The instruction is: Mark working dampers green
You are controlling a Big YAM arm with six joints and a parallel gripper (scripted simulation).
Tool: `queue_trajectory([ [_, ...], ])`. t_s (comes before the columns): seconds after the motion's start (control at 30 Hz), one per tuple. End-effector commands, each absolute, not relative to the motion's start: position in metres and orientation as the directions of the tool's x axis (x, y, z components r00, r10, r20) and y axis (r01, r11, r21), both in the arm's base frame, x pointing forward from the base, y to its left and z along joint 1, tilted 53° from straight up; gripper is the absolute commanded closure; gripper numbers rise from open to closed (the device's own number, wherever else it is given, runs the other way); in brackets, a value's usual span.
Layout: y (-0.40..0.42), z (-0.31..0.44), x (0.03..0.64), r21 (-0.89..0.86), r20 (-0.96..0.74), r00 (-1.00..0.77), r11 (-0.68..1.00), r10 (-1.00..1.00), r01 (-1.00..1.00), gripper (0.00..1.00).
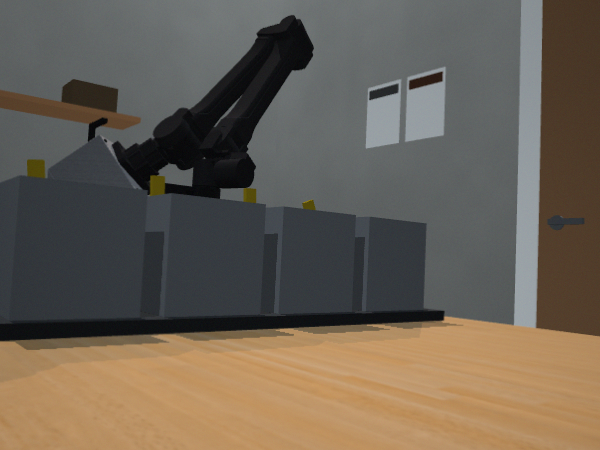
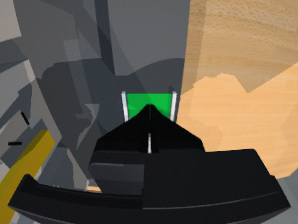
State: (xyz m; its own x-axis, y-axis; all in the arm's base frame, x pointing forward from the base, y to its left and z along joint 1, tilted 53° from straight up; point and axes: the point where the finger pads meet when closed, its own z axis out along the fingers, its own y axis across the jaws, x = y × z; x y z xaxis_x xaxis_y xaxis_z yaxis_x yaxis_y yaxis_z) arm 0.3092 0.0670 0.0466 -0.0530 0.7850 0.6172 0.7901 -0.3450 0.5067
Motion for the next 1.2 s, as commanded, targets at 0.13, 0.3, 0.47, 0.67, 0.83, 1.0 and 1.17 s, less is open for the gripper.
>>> queue_trajectory([
  [0.13, 0.076, 0.053, 0.306, 0.505, 0.625, -0.063, -0.341, 0.778, 0.793, 1.00],
  [0.3, 0.077, 0.055, 0.308, 0.510, 0.625, -0.068, -0.341, 0.778, 0.790, 1.00],
  [0.47, 0.079, 0.056, 0.307, 0.507, 0.625, -0.065, -0.341, 0.778, 0.792, 1.00],
  [0.67, 0.081, 0.059, 0.308, 0.508, 0.625, -0.066, -0.341, 0.778, 0.791, 1.00],
  [0.83, 0.082, 0.060, 0.308, 0.509, 0.625, -0.066, -0.341, 0.778, 0.790, 1.00],
  [1.0, 0.084, 0.062, 0.308, 0.510, 0.625, -0.068, -0.341, 0.778, 0.790, 1.00],
  [1.17, 0.085, 0.063, 0.309, 0.512, 0.624, -0.070, -0.340, 0.778, 0.789, 1.00],
])
